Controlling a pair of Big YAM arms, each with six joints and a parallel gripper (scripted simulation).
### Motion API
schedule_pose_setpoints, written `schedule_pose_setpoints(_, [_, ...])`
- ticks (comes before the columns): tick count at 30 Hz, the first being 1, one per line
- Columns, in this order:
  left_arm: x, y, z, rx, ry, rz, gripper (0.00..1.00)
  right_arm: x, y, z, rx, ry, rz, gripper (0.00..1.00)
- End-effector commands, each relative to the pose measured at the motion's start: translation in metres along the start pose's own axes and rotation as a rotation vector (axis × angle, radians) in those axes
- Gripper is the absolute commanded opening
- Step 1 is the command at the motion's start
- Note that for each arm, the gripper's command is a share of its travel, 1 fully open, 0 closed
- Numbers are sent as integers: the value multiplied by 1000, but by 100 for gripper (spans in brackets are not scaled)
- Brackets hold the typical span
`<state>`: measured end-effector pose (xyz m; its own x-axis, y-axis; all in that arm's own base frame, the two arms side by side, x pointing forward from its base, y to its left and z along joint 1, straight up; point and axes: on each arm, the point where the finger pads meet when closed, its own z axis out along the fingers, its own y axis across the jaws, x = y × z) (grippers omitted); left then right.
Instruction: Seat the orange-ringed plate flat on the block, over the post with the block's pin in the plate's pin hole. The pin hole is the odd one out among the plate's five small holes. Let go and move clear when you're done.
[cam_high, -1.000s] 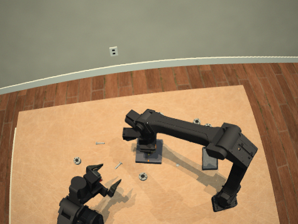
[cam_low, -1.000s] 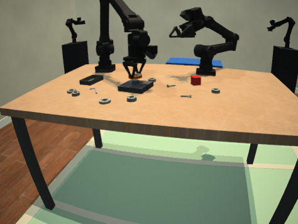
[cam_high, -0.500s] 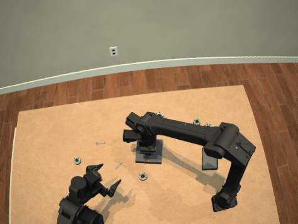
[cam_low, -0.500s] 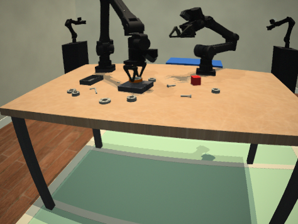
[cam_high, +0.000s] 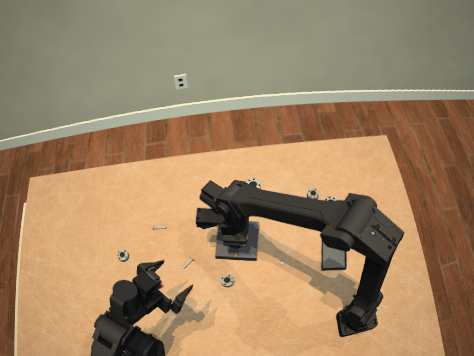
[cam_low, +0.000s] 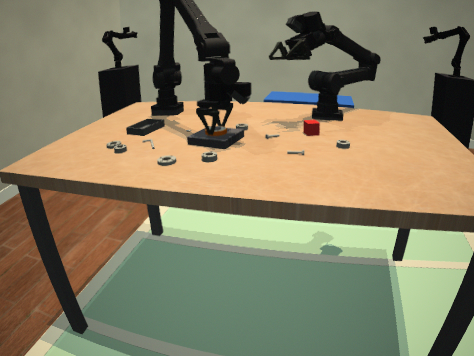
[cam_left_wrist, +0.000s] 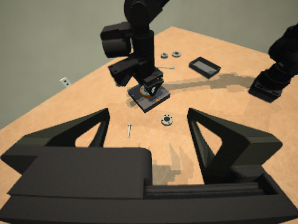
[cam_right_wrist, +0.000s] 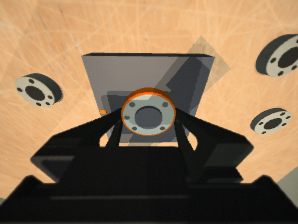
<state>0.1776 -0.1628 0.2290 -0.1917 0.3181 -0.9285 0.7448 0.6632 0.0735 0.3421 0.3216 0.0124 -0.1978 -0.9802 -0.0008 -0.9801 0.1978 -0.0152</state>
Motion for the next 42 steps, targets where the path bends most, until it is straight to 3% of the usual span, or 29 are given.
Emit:
schedule_pose_setpoints(1, [-19,1,-8,-6,-34,17,100,11,10,29,-33,46,-4,59])
schedule_pose_setpoints(17, [-19,1,-8,-6,-34,17,100,19,15,36,-54,76,-1,59])
schedule_pose_setpoints(18, [-19,1,-8,-6,-34,17,100,5,5,16,-22,29,-2,59])
schedule_pose_setpoints(20, [-19,1,-8,-6,-34,17,100,5,5,16,-22,29,-2,59])
schedule_pose_setpoints(23, [-19,1,-8,-6,-34,17,100,-3,-2,-2,9,-15,-6,59])
schedule_pose_setpoints(30, [-19,1,-8,-6,-34,17,100,-2,-1,-4,7,-10,0,59])
schedule_pose_setpoints(33, [-19,1,-8,-6,-34,17,100,-2,-1,-4,7,-10,0,94])
schedule_pose_setpoints(34, [-19,1,-8,-6,-34,17,100,-2,-1,-4,7,-10,0,100])
schedule_pose_setpoints(35, [-19,1,-8,-6,-34,17,100,-9,-3,-15,20,-30,0,100])
schedule_pose_setpoints(42, [-19,1,-8,-6,-34,17,100,-19,-3,-31,36,-54,0,100])
